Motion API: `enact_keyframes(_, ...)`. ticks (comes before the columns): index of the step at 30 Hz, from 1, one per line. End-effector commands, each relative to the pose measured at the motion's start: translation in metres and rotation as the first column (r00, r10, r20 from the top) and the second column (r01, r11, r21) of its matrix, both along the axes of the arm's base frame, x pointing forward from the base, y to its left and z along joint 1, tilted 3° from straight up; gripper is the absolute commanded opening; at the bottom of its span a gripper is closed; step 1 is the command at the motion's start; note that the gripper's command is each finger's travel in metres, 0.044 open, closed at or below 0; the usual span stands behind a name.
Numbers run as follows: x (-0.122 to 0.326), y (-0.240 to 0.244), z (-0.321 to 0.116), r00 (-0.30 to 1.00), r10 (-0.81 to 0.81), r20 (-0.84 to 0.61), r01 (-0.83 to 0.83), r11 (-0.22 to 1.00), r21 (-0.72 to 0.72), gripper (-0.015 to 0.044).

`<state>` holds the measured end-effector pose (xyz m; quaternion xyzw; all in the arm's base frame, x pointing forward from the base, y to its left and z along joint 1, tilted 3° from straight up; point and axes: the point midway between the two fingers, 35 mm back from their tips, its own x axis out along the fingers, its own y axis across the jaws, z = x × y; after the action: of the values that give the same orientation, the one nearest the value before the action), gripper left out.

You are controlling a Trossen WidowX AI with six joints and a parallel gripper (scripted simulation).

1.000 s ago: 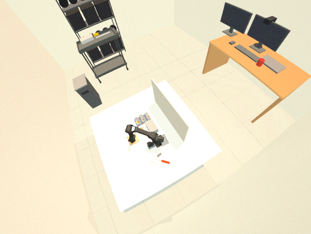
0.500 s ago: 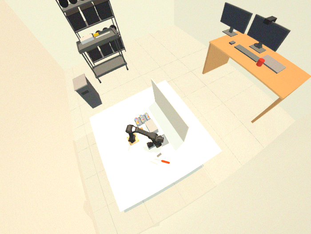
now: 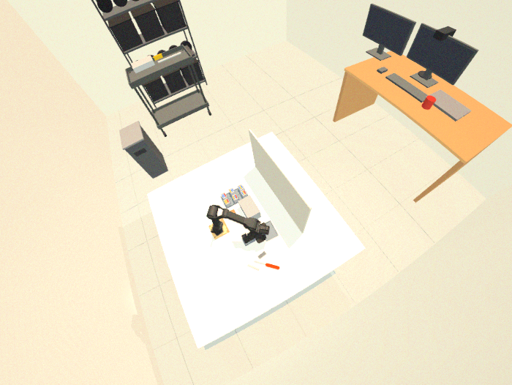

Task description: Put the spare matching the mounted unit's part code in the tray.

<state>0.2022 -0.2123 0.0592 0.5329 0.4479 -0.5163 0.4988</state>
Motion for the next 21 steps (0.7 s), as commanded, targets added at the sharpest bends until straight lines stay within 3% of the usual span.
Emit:
enact_keyframes(1,0.0,0.0,0.0,1.0,0.0,0.0,0.0,1.0,0.0,0.0)
enact_keyframes(10,0.0,0.0,0.004,1.0,0.0,0.0,0.0,1.0,0.0,0.0)
enact_keyframes(21,-0.003,0.001,0.065,1.0,-0.004,0.002,0.004,1.0,0.001,0.0)
